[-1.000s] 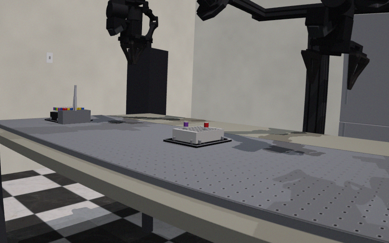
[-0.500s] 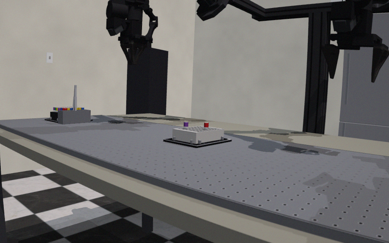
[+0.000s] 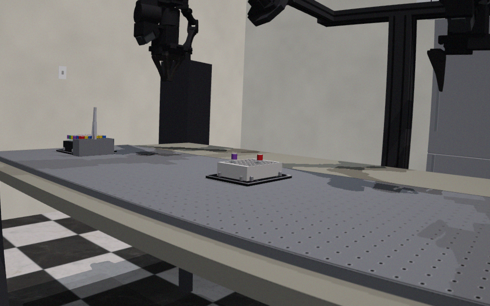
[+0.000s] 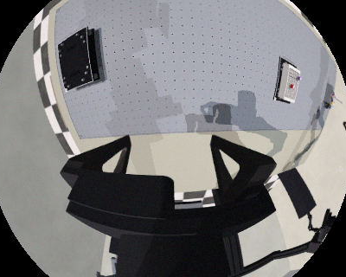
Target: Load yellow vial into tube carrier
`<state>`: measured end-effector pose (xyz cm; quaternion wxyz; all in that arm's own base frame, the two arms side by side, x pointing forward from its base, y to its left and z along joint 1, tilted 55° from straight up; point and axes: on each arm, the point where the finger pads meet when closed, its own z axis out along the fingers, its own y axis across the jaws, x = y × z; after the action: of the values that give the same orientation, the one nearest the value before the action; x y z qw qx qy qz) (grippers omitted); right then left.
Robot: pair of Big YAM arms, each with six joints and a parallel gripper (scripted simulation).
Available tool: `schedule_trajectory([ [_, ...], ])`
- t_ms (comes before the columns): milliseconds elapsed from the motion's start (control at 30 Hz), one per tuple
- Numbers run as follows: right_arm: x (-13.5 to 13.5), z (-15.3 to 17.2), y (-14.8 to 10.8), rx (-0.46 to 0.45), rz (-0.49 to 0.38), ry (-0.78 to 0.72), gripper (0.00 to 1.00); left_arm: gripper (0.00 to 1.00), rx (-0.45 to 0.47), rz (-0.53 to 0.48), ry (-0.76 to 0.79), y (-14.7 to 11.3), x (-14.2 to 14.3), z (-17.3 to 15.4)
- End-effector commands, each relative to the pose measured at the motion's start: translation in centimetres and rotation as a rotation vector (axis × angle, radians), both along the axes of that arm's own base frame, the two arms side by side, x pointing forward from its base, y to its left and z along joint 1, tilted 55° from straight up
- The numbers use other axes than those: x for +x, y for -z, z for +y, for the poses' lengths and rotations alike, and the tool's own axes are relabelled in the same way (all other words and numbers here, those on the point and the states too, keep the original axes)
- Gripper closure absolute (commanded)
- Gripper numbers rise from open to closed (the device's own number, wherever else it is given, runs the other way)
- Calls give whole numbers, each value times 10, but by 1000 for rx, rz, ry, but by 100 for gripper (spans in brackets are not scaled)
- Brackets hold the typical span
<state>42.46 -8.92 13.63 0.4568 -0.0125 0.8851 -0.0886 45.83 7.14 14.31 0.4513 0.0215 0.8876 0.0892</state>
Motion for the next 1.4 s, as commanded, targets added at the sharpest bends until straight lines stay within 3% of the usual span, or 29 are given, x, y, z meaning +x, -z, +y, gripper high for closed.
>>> schedule_trajectory([
  [0, 0, -1, -3, 11, -8, 12, 76, 0, -36, -44, -53, -12, -9, 7],
  [400, 0, -1, -3, 11, -8, 12, 76, 0, -18, -45, -36, -2, -37, 28],
  [1367, 0, -1, -3, 11, -8, 12, 76, 0, -15, -52, -32, -7, -34, 27],
])
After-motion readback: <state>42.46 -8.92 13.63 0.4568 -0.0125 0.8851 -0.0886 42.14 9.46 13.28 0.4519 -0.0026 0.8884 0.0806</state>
